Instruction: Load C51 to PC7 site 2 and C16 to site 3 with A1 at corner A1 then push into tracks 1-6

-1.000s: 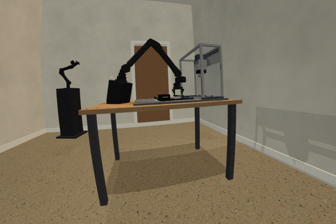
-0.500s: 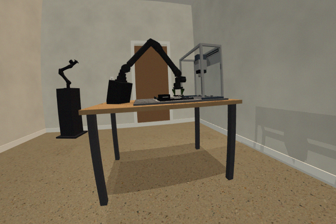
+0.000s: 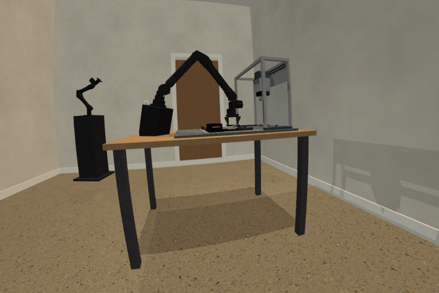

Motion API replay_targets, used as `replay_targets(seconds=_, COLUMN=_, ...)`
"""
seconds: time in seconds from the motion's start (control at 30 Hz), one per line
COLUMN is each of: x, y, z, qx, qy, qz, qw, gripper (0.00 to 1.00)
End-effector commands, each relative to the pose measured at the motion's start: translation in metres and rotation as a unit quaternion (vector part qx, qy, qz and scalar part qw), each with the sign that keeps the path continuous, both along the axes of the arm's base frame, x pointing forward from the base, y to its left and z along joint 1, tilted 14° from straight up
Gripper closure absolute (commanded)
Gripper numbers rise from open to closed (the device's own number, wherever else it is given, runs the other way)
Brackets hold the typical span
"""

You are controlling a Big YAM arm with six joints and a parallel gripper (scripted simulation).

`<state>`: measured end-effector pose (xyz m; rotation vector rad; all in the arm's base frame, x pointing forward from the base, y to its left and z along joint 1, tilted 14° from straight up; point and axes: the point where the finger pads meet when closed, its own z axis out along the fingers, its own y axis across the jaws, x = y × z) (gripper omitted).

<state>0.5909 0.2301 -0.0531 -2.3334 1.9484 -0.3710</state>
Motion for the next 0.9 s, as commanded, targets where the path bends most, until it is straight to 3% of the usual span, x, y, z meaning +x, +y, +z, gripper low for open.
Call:
replay_targets(seconds=0.0, x=0.0020, y=-0.0049, z=-0.0083, qx=0.001, qy=0.001, qz=0.002, qw=1.000, gripper=1.00)
replay_targets(seconds=0.87, x=0.0009, y=-0.0054, z=-0.0122, qx=0.001, qy=0.002, qz=0.002, qw=1.000, gripper=1.00)
